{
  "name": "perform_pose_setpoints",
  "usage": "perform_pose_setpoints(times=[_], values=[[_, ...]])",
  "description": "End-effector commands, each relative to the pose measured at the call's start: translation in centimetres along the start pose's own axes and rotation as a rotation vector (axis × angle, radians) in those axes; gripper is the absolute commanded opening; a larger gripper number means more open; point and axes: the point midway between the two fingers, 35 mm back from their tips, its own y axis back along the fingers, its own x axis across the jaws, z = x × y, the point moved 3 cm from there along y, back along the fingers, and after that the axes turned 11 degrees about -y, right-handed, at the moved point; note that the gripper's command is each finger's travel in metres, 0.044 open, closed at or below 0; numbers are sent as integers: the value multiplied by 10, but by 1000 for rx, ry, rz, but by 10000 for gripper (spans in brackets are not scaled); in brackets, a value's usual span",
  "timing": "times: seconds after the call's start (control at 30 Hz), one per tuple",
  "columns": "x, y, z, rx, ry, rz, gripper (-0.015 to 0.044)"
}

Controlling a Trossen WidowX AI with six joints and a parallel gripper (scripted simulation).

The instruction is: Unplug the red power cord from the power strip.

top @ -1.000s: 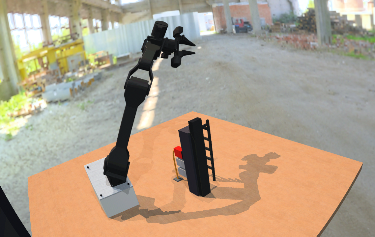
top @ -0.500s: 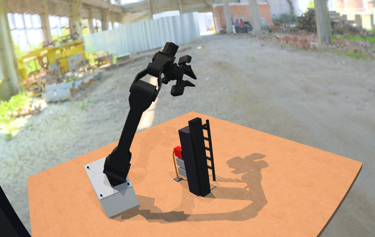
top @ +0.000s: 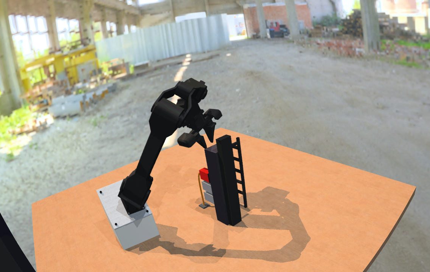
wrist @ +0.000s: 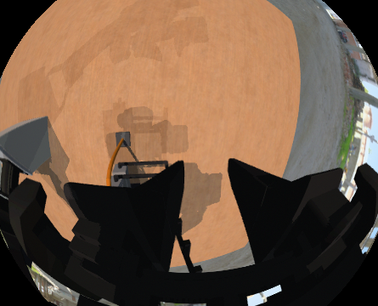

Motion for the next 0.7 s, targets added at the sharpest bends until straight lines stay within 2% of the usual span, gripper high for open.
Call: perform_pose_setpoints(times=[0.0,0.1,0.67], values=[[62,-9,-34,50,-86,256,160],[75,-9,-42,71,-106,313,160],[73,-9,-53,71,-105,313,160]])
